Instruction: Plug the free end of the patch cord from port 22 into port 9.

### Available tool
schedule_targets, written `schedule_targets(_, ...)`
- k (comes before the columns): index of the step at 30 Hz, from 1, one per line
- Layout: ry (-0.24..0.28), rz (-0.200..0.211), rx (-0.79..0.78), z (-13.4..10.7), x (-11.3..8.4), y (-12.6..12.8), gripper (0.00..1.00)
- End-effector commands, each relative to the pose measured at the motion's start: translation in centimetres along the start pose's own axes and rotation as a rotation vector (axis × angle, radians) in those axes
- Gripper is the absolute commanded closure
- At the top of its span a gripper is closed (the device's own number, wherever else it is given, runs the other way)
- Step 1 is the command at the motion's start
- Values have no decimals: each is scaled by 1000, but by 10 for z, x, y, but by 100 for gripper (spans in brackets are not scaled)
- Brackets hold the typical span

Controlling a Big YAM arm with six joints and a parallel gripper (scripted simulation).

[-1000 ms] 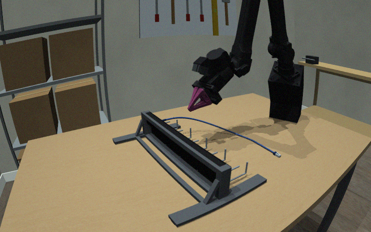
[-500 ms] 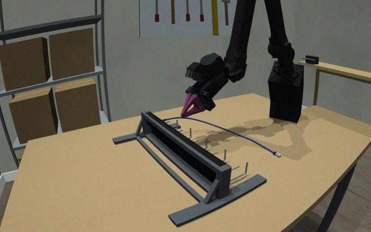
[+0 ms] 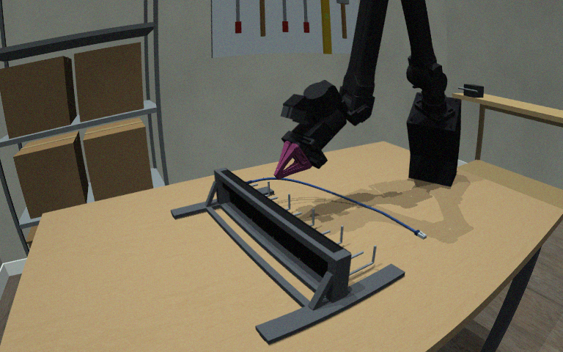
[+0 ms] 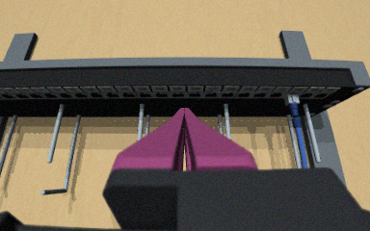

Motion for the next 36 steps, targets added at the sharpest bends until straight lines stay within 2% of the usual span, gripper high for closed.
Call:
schedule_targets(1, -4, -1, 9, 5, -4, 1, 100)
schedule_targets(36, -11, 0, 8, 7, -6, 3, 100)
Point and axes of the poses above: the point where the finger pads meet when closed, its own x axis out along the fingers, its own y axis across the jaws, z = x × y, the point moved 5 cm from there along -x, back along the fingers, and after that the axes turned 8 degrees about -x, right-handed, at the moved point
